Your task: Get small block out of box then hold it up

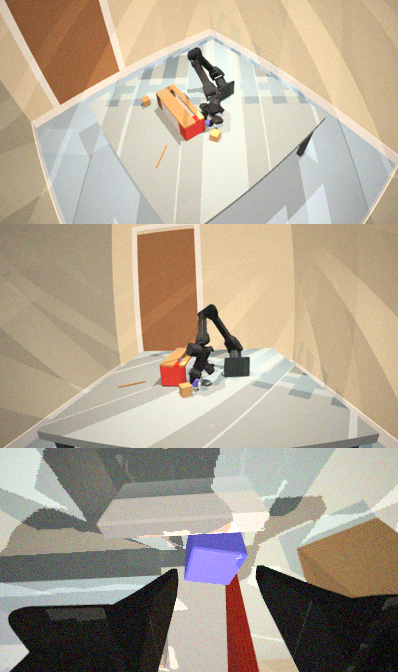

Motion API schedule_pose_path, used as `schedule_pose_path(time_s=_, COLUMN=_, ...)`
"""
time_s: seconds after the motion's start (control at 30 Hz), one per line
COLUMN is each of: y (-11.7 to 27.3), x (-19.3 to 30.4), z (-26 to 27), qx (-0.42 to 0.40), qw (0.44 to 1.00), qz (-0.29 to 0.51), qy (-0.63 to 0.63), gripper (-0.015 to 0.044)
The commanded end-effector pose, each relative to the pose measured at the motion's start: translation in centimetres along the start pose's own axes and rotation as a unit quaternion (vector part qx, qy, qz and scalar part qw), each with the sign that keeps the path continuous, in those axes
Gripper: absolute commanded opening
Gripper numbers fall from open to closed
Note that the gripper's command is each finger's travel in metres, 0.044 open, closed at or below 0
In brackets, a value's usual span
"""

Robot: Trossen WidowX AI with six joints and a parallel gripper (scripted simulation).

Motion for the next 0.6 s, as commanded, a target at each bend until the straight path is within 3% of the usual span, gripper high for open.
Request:
schedule_pose_path(time_s=0.0, y=-0.69, x=-0.52, z=0.18, qx=-0.004, qw=1.0, qz=-0.002, qy=0.005, gripper=0.0285)
schedule_pose_path(time_s=0.2, y=-1.29, x=-0.83, z=0.23, qx=-0.004, qw=1.0, qz=-0.002, qy=0.005, gripper=0.0285)
schedule_pose_path(time_s=0.43, y=-1.29, x=-0.83, z=0.23, qx=-0.004, qw=1.0, qz=-0.002, qy=0.005, gripper=0.0101)
schedule_pose_path(time_s=0.57, y=-1.24, x=-0.8, z=0.25, qx=-0.004, qw=1.0, qz=-0.002, qy=0.002, gripper=0.0055)
Point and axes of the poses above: the point midway between the two fingers, 35 mm back from their tips, its own y axis back along the fingers, its own z axis across the jaws, x = y × z, the point moved 3 cm from there along y, back along the fingers, and after that the axes turned 6 degrees about y, right-handed, at the moved point
